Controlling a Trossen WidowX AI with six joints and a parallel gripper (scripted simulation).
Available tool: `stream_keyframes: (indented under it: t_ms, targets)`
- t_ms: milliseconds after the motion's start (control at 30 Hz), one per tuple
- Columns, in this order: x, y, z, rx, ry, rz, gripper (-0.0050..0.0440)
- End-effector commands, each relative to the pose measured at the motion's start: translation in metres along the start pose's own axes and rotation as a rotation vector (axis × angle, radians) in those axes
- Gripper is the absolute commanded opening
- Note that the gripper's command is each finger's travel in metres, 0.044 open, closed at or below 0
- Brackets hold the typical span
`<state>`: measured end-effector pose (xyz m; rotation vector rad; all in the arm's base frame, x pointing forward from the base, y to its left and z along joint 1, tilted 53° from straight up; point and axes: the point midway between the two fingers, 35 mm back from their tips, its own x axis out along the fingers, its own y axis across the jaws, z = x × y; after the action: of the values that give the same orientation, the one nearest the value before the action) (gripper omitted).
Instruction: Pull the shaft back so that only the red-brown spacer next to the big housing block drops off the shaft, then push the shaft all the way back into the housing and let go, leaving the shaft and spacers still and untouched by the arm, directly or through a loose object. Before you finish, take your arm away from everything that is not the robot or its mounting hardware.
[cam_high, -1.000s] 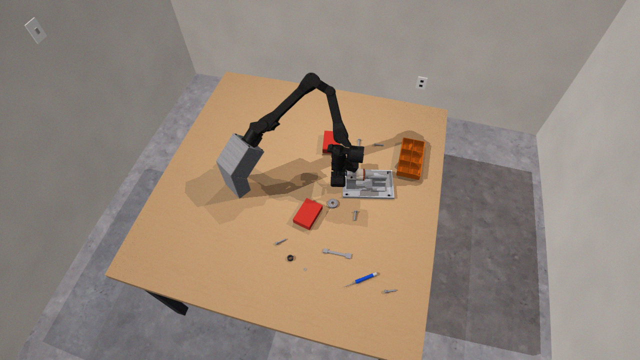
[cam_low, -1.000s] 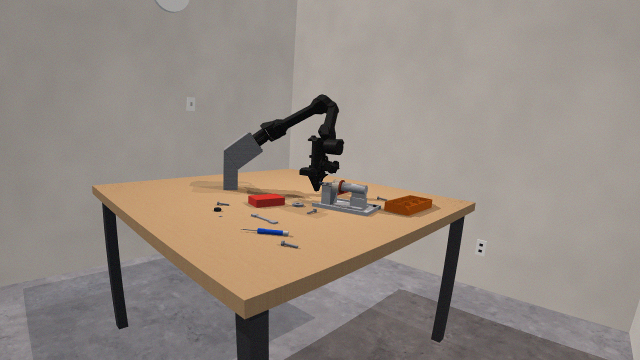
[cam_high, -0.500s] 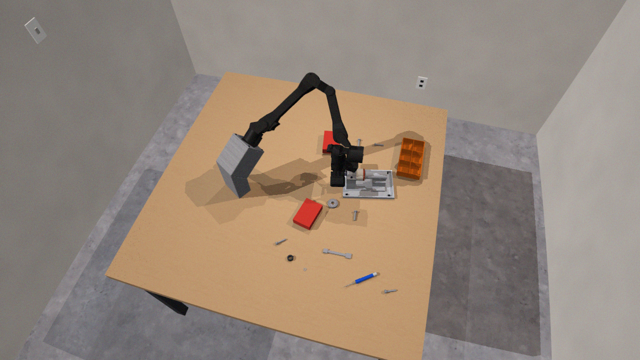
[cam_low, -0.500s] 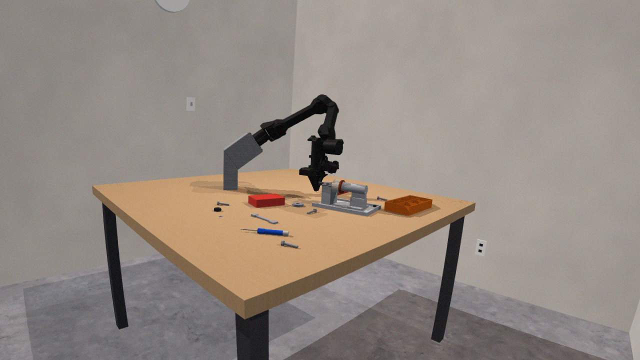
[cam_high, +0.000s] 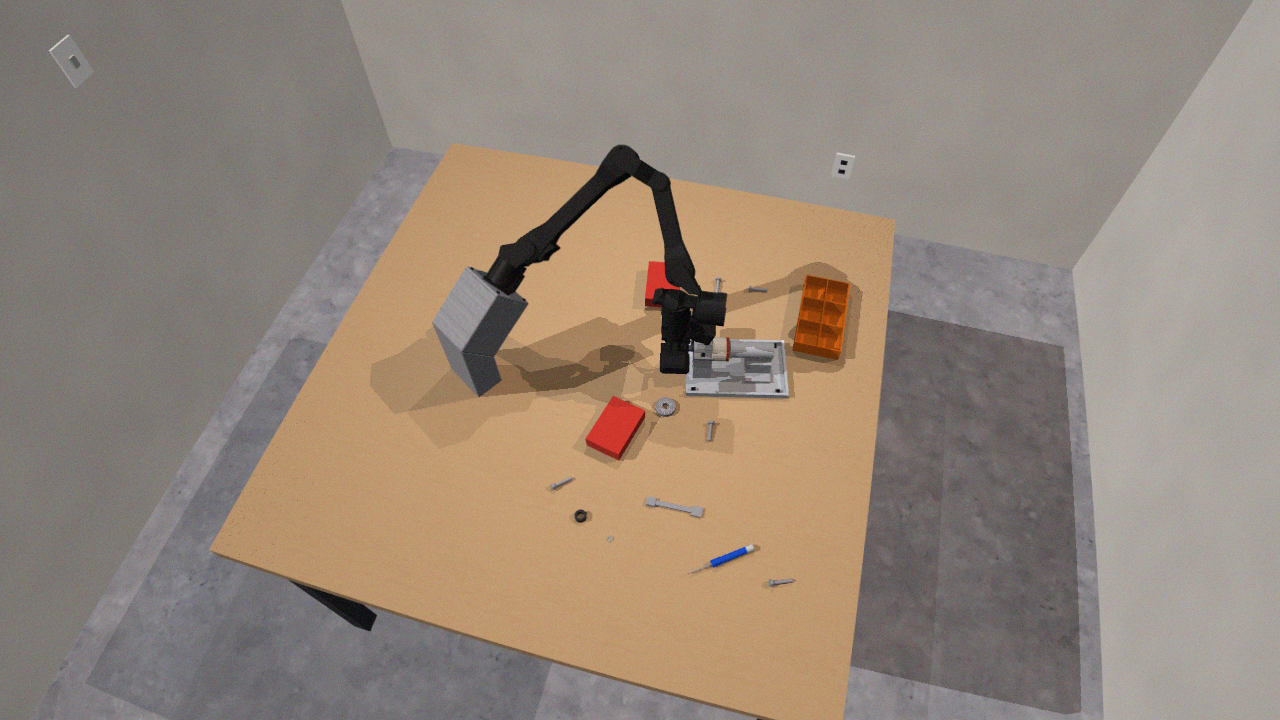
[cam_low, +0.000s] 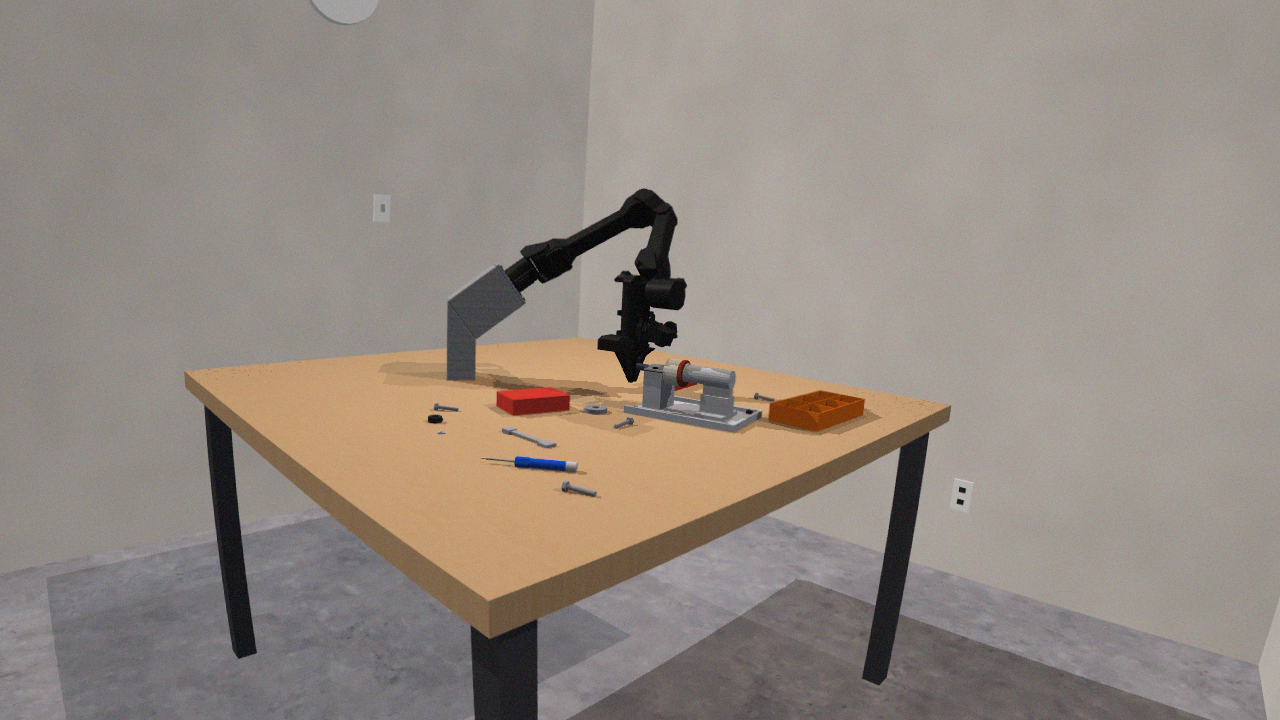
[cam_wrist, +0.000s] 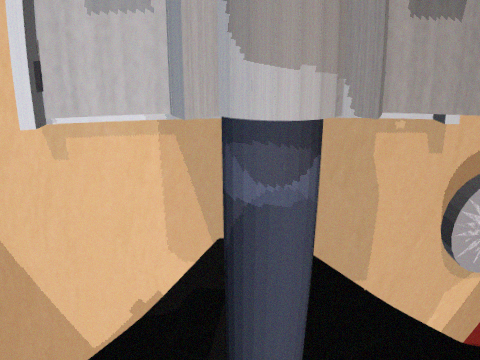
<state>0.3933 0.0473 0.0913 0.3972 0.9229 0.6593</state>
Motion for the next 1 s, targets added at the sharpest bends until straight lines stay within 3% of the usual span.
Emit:
stream_keyframes:
  t_ms: [0, 967]
  targets:
    - [0.0000, 0.0002, -0.0017, -0.002, 0.003, 0.000, 0.0000]
    - [-0.0001, 0.0002, -0.0049, -0.002, 0.003, 0.000, 0.0000]
